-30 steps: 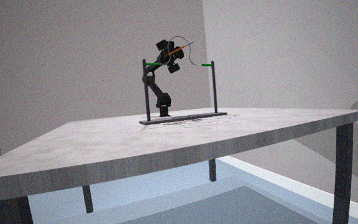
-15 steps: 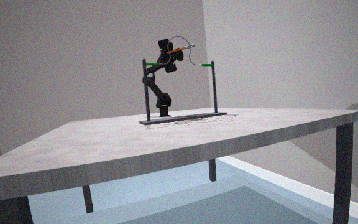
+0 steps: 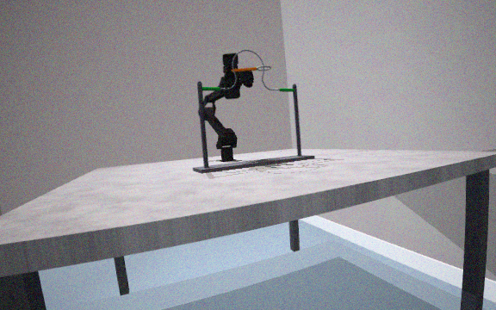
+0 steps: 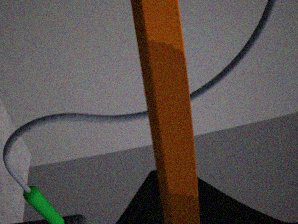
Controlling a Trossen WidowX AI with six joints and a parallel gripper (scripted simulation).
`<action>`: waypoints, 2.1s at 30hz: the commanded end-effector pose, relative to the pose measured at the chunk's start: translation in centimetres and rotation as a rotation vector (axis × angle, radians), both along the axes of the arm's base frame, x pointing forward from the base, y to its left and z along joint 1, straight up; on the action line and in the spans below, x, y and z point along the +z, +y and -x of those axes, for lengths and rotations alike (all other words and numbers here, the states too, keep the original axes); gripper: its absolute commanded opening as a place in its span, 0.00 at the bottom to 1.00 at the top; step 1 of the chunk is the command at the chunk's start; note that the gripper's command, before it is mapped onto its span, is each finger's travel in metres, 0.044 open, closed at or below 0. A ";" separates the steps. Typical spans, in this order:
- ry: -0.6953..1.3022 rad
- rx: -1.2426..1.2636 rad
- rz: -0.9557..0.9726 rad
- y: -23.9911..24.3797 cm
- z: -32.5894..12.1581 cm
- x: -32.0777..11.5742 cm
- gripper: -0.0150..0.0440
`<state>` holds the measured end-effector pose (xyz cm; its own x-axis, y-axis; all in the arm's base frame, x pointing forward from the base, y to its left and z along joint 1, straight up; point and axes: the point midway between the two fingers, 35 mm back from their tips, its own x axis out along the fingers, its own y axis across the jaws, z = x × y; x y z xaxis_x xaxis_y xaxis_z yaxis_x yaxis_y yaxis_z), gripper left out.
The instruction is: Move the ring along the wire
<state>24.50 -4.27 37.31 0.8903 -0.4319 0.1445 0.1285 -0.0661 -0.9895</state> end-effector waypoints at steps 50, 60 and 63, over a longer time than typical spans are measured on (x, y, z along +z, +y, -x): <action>0.014 -0.001 -0.258 -0.5 -0.2 -8.2 0.00; 0.029 0.002 -0.508 0.9 -0.1 -11.7 0.00; 0.034 0.002 -0.577 1.5 -0.1 -12.7 0.00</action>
<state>24.66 -3.27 25.67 0.8938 -0.4353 -0.1078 0.1003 0.4283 -0.8980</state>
